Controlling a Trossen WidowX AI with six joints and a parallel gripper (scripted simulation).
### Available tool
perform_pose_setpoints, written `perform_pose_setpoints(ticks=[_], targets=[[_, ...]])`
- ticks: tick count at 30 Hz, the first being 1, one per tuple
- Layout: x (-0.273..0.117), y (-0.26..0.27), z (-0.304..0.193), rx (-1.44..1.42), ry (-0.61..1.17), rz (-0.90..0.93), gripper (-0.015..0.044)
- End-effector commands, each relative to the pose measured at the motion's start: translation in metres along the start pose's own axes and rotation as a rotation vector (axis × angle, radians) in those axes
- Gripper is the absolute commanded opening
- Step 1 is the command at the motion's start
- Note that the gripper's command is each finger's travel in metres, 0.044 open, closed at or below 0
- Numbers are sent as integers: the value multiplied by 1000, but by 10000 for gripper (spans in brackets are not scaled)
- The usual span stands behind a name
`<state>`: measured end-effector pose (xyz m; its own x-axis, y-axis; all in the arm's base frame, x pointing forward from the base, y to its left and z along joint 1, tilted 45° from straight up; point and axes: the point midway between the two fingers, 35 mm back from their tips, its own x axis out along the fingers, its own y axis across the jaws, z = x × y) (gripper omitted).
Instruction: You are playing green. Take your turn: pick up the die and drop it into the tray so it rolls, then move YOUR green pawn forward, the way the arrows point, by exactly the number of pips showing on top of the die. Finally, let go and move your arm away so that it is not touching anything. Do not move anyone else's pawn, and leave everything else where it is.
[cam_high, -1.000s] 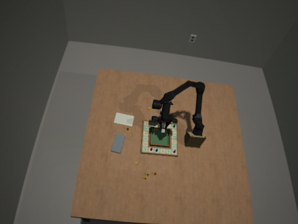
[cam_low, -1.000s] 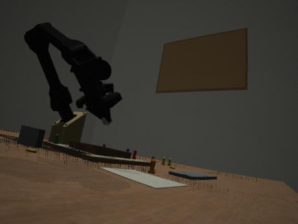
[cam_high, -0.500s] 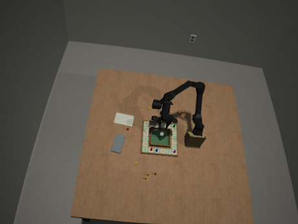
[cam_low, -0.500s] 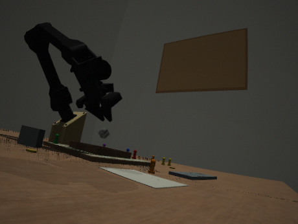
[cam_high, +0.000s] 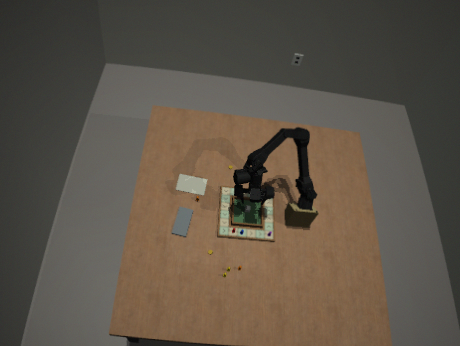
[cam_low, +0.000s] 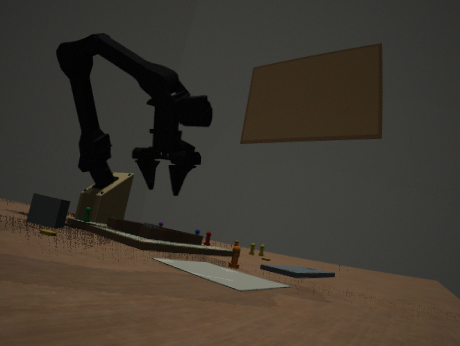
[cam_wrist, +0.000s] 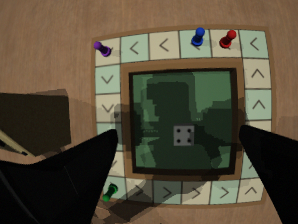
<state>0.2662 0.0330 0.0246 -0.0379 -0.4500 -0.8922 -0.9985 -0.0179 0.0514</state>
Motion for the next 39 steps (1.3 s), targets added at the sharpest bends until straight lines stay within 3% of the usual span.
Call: perform_pose_setpoints(ticks=[1,6,9,15,23,39], targets=[[8,-5,3,-5,291,-83,440],[10,-1,7,-24,238,-54,440],[6,6,-10,125,236,-78,361],[0,46,-70,725,220,-173,204],[10,103,-120,1461,188,-302,200],[26,104,-122,1478,187,-305,200]])
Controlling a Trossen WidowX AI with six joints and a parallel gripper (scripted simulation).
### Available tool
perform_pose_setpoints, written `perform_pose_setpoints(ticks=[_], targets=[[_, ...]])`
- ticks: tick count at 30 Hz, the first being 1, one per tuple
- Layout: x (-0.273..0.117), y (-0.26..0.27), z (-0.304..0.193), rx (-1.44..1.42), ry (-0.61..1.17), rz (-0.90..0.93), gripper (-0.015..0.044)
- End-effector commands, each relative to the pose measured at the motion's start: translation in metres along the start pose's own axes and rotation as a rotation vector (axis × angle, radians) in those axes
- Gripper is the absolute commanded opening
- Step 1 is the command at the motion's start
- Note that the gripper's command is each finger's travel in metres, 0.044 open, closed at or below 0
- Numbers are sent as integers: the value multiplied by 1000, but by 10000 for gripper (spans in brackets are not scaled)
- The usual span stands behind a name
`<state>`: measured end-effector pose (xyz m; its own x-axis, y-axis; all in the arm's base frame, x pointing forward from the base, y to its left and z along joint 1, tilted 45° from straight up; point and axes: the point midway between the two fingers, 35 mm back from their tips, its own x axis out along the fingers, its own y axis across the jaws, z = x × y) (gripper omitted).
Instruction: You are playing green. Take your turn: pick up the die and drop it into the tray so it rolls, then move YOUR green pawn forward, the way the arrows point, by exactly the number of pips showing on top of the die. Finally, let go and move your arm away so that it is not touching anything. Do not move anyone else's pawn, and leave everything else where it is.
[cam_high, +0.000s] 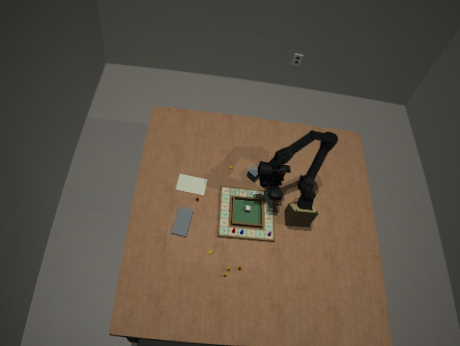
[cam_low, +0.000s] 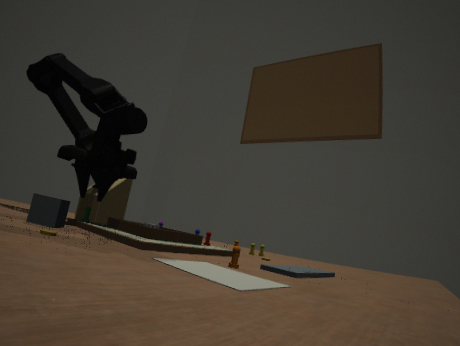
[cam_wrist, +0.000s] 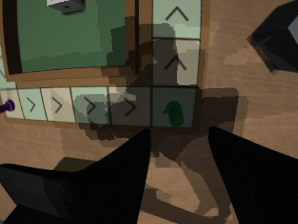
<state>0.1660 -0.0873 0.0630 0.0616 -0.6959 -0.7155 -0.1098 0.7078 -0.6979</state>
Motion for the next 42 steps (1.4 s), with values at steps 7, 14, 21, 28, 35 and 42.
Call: perform_pose_setpoints(ticks=[7,14,21,28,35,42], targets=[[14,0,1,-5,0,-2,200],[26,0,1,-5,0,-2,200],[36,0,1,-4,0,-5,200],[43,-1,0,-4,0,-8,174],[43,-1,0,-4,0,-8,49],[43,-1,0,-4,0,-8,2]])
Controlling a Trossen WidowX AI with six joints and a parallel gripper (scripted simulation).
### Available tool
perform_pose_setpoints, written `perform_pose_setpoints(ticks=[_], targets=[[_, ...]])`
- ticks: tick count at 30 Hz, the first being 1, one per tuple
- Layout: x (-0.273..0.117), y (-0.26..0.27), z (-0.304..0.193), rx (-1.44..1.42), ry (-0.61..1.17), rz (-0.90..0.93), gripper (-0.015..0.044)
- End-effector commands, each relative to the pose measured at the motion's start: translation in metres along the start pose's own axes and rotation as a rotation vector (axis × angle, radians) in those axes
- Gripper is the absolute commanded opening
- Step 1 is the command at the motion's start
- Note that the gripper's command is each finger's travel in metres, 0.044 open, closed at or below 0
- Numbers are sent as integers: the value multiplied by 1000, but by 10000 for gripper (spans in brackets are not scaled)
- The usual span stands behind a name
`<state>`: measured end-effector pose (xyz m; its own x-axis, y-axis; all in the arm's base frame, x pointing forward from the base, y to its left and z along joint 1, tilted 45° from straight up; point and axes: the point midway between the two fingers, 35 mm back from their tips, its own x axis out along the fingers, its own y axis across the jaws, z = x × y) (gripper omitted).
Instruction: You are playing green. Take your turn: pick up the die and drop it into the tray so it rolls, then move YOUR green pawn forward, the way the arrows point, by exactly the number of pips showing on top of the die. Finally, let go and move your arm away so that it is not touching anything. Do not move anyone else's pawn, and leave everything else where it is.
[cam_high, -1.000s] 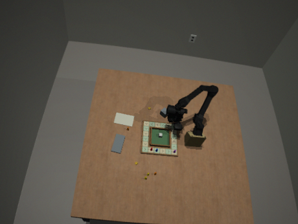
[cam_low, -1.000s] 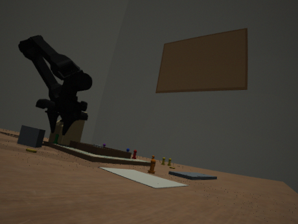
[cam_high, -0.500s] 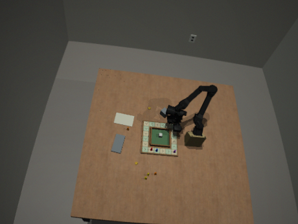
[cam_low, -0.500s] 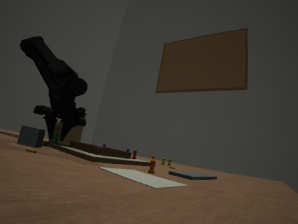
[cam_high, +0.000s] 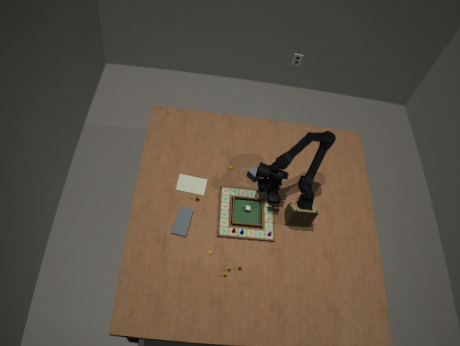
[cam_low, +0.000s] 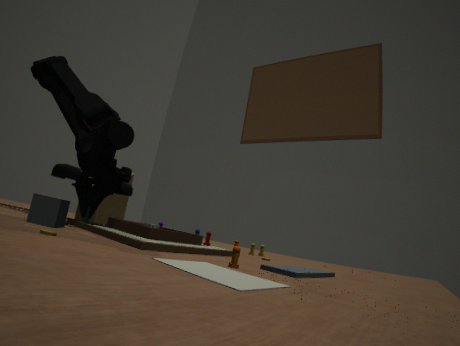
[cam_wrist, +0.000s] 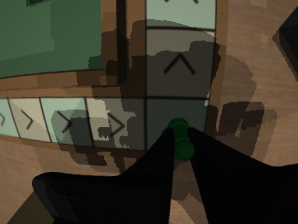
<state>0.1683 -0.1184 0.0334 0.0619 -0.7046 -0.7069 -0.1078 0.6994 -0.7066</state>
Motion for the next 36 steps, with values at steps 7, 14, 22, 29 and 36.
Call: perform_pose_setpoints(ticks=[7,14,22,29,36], targets=[[-16,4,6,-5,-11,21,0],[-42,8,10,-5,-15,39,0],[-75,8,9,-8,-9,42,0],[-104,4,3,-8,-3,30,0],[-127,-2,-3,-7,0,9,0]])
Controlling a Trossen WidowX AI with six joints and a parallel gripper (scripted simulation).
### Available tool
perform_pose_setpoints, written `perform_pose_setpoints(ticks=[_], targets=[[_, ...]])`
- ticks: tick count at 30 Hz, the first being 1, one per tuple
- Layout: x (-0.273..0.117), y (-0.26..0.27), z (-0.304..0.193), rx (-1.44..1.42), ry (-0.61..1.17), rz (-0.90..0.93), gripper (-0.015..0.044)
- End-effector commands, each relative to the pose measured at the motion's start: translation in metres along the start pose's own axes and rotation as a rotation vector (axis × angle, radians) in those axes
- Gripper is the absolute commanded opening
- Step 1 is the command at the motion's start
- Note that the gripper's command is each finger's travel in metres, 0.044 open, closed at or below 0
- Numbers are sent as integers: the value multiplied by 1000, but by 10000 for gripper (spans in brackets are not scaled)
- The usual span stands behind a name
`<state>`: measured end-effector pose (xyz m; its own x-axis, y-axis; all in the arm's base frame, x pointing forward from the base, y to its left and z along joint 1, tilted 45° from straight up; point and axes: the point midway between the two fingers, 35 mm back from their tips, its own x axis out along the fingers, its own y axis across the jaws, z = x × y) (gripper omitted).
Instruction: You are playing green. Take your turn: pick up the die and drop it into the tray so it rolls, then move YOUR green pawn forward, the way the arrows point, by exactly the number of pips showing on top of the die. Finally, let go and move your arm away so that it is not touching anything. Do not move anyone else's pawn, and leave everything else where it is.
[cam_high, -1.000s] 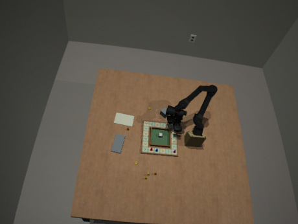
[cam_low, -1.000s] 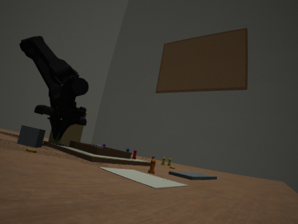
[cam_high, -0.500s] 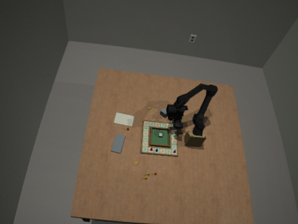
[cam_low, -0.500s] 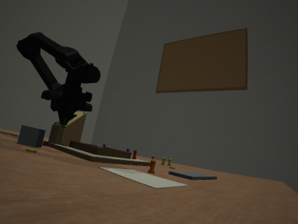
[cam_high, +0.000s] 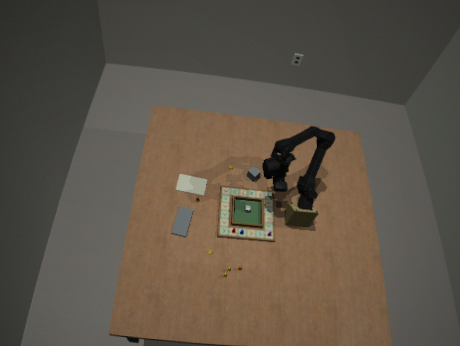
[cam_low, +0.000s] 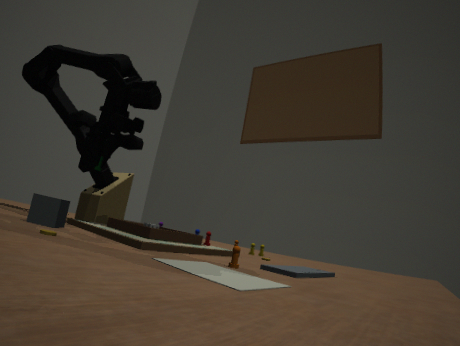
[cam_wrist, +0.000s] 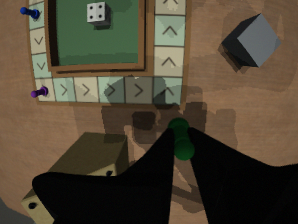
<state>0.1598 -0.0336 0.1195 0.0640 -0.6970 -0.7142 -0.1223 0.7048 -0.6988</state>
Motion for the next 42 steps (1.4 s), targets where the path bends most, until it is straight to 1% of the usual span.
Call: perform_pose_setpoints(ticks=[1,6,20,28,37,42], targets=[[-6,-1,-2,7,3,-1,0],[-5,0,11,16,9,10,0],[10,-1,82,23,5,25,0],[28,-4,123,19,-1,18,0],[57,-10,166,16,-5,3,0],[70,-13,181,15,-5,-4,0]])
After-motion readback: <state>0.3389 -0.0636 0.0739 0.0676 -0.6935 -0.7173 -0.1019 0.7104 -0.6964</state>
